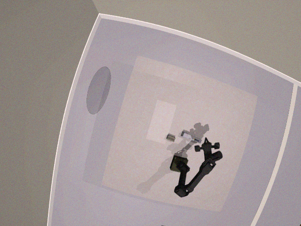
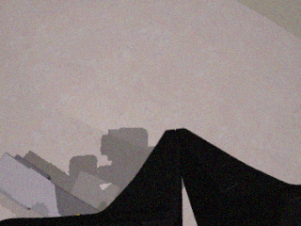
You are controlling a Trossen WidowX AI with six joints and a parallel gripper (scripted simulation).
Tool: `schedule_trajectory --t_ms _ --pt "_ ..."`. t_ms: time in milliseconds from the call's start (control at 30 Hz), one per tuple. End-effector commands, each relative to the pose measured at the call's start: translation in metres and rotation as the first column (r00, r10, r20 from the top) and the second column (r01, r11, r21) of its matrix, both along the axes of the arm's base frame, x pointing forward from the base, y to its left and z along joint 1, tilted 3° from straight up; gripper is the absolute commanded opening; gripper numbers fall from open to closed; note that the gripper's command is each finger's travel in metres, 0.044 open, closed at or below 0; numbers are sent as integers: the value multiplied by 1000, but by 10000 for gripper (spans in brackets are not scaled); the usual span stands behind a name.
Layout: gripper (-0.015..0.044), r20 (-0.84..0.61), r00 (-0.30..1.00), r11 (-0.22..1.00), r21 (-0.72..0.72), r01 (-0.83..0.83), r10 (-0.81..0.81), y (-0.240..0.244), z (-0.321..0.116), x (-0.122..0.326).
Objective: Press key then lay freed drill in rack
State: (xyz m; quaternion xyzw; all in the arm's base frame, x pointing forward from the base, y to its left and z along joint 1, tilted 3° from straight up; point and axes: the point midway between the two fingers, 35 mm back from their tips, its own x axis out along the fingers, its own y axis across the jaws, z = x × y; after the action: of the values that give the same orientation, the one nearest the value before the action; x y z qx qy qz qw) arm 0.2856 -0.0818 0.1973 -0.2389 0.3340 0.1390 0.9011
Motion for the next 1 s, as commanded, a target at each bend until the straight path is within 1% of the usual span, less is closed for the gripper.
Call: schedule_trajectory --t_ms 0,67,133,600,633,967 --pt "0 -608 705 869 48 492 -366 12 -79 -13" --pt "0 -696 557 809 -58 585 -453 15 -93 -21" --pt "0 -723 477 774 -125 621 -499 16 -98 -26" --pt "0 -725 470 771 -131 624 -504 16 -99 -26" --pt "0 -724 486 780 -116 615 -490 16 -99 -26" --pt "0 -725 470 771 -131 624 -504 15 -113 -26"
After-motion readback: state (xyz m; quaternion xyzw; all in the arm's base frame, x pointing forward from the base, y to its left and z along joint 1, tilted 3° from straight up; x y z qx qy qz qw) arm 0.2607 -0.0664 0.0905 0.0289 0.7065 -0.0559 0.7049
